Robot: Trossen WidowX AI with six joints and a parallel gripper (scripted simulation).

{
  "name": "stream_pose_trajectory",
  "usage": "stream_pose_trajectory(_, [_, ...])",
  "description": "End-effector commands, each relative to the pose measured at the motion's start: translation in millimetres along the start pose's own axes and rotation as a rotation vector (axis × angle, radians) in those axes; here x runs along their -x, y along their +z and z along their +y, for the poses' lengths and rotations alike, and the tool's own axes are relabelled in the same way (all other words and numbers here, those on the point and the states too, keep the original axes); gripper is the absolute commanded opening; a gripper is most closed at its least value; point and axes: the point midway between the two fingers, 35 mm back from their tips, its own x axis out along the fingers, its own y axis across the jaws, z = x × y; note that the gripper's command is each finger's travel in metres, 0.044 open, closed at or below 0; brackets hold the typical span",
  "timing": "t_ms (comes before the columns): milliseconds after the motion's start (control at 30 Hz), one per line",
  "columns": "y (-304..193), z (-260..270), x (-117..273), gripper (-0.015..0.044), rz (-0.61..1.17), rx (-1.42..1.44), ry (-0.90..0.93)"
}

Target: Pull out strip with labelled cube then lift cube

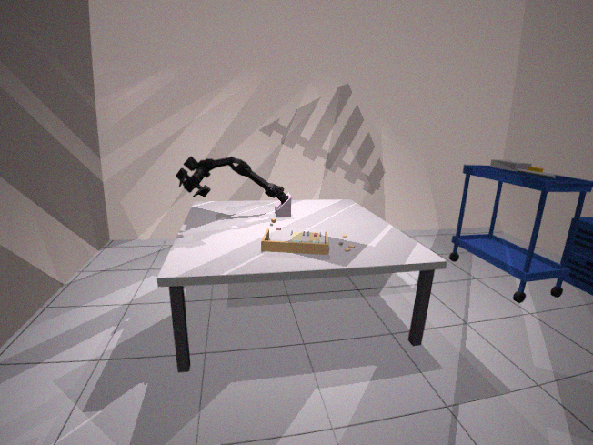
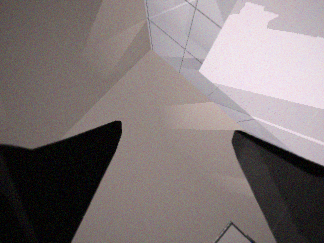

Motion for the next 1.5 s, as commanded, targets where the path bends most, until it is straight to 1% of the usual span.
stream_pose_trajectory(0, [-1.7, -2.1, -1.3, 0.04, 0.001, 0.008, -0.003])
stream_pose_trajectory(67, [-15.6, -19.7, -10.6, 0.04, 0.006, 0.077, -0.03])
stream_pose_trajectory(167, [-49.4, -61.6, -26.2, 0.04, 0.026, 0.24, -0.09])
stream_pose_trajectory(300, [-86.7, -107.5, -33.7, 0.04, 0.057, 0.421, -0.147])
stream_pose_trajectory(433, [-128.9, -161.1, -31.1, 0.04, 0.103, 0.638, -0.204])
stream_pose_trajectory(567, [-169.1, -215.9, -16.6, 0.04, 0.159, 0.873, -0.25])
stream_pose_trajectory(767, [-217.0, -293.1, 23.6, 0.04, 0.254, 1.237, -0.289])
stream_pose_trajectory(1000, [-249.6, -376.0, 93.0, 0.04, 0.372, 1.7, -0.282])
stream_pose_trajectory(1167, [-252.5, -429.2, 153.8, 0.04, 0.451, 2.075, -0.232])
stream_pose_trajectory(1333, [-236.5, -469.8, 211.2, 0.04, 0.502, 2.449, -0.144])
stream_pose_trajectory(1467, [-232.9, -474.4, 218.6, 0.04, 0.507, 2.501, -0.129])
